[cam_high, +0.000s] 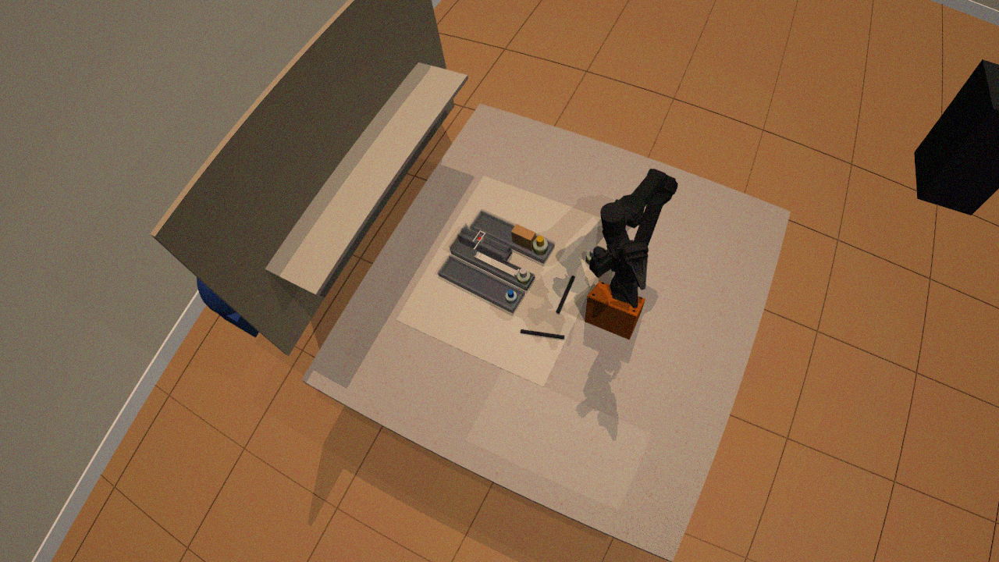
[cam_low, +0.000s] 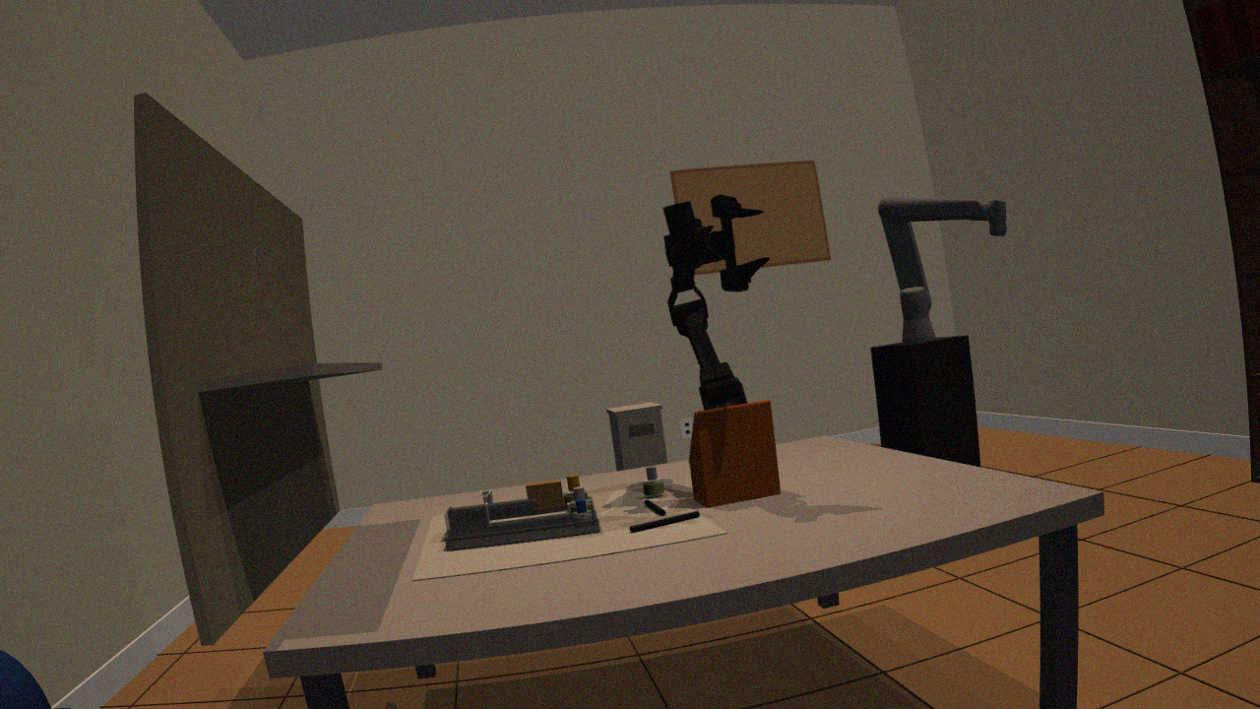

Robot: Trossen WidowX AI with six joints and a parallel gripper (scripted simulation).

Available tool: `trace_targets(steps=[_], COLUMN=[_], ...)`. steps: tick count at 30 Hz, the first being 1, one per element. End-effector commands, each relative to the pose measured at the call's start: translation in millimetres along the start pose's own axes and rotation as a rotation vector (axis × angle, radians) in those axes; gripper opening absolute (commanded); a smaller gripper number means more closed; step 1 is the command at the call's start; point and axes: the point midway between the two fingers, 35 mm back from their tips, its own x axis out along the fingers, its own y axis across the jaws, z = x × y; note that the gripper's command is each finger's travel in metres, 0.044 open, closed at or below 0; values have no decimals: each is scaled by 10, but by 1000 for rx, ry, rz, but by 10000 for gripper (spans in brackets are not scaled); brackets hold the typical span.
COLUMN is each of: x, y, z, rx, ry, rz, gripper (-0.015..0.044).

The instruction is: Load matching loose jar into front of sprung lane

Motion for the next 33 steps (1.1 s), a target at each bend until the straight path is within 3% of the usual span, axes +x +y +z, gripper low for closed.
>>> trace_targets(steps=[1, 10, 18, 25, 33], x=[-435, -1525, -2533, -3252, -3741], y=[-315, -1186, -2127, -2885, -3441], z=[571, 1237, 1173, 607, -426], rx=[-3, 46, 169, 344, 580], ry=[-270, -704, -903, -864, -531], rz=[-72, -365, -768, -1169, -1558], gripper=[440, 440, 440, 440, 440])
